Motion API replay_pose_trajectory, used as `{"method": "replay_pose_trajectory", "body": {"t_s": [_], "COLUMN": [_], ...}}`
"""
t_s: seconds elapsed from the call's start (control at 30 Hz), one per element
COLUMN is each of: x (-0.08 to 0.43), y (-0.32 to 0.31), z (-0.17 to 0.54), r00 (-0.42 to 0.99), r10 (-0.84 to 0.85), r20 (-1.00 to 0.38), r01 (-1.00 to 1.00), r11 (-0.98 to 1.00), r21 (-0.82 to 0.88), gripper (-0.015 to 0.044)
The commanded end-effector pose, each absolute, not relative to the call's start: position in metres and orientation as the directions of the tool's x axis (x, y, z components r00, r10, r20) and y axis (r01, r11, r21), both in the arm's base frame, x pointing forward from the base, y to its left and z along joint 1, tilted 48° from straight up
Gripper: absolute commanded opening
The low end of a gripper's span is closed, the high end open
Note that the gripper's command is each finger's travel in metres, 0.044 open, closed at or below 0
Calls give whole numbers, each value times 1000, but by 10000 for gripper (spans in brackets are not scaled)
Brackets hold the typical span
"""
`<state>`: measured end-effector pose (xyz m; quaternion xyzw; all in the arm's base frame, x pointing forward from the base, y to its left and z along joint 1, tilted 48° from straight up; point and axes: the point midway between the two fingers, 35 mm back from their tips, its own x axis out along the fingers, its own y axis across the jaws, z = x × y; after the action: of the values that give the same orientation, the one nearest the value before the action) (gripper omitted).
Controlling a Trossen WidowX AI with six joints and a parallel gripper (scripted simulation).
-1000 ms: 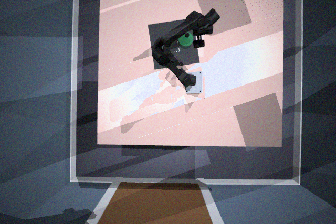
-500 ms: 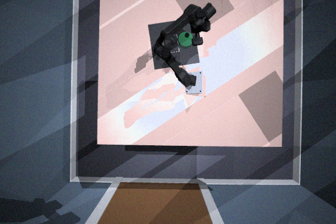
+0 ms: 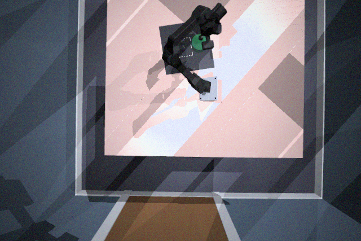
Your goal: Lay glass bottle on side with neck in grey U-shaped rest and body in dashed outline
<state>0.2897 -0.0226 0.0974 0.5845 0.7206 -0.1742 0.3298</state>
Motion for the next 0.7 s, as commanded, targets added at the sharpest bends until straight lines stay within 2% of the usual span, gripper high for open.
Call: {"method": "replay_pose_trajectory", "body": {"t_s": [0.0, 0.27, 0.67], "x": [287, 284, 284], "y": [-17, -11, -11], "z": [102, 109, 109], "r00": [-103, -103, -103], "r10": [731, 731, 731], "r20": [-675, -674, -674], "r01": [959, 959, 959], "r11": [254, 254, 254], "r21": [129, 129, 129], "gripper": [440, 440, 125]}}
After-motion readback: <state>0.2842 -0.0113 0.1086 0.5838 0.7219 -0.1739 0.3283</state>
